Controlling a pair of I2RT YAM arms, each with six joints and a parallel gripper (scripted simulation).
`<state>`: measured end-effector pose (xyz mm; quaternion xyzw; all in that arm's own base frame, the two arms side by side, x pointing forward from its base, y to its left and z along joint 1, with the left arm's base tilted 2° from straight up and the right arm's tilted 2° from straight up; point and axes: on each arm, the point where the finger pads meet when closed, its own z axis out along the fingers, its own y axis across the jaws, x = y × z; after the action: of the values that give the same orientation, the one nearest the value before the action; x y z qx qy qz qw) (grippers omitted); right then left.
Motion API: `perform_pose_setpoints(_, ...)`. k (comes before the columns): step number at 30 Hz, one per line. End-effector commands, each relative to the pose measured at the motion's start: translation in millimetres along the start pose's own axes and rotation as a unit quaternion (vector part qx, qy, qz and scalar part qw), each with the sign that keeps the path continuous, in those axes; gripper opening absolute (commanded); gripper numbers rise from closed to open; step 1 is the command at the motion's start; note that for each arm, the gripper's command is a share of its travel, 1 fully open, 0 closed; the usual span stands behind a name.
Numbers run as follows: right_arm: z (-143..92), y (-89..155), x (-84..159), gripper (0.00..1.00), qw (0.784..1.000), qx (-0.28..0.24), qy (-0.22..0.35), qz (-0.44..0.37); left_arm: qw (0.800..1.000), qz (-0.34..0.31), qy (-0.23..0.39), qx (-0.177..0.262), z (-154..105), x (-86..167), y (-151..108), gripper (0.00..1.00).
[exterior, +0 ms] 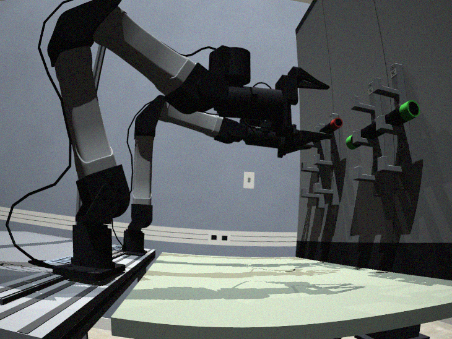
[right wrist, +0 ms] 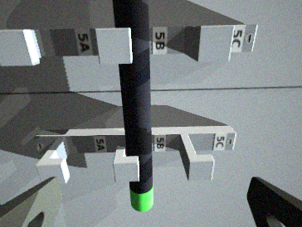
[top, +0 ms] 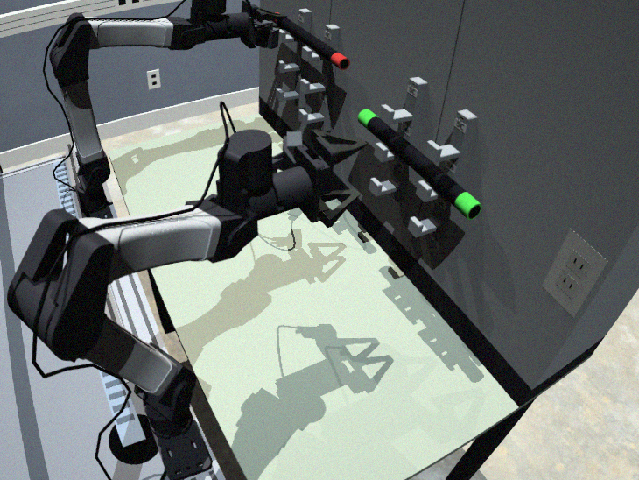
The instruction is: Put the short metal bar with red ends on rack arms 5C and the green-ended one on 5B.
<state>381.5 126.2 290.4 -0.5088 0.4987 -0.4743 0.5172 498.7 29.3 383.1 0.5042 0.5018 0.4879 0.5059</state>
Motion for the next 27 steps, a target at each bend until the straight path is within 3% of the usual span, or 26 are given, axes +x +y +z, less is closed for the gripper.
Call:
perform_pose_setpoints(1, 0.5, 11.3, 1.0, 1.0, 1.0, -0.007, 0.005, -0.008, 1.0, -0.001, 0.005, -0.024, 0.6, 4.6, 17.8, 0.0)
perform_pose_setpoints(27, 0.5, 11.3, 1.0, 1.0, 1.0, -0.007, 0.005, -0.008, 1.0, -0.001, 0.005, -0.024, -6.2, 4.6, 17.4, 0.0)
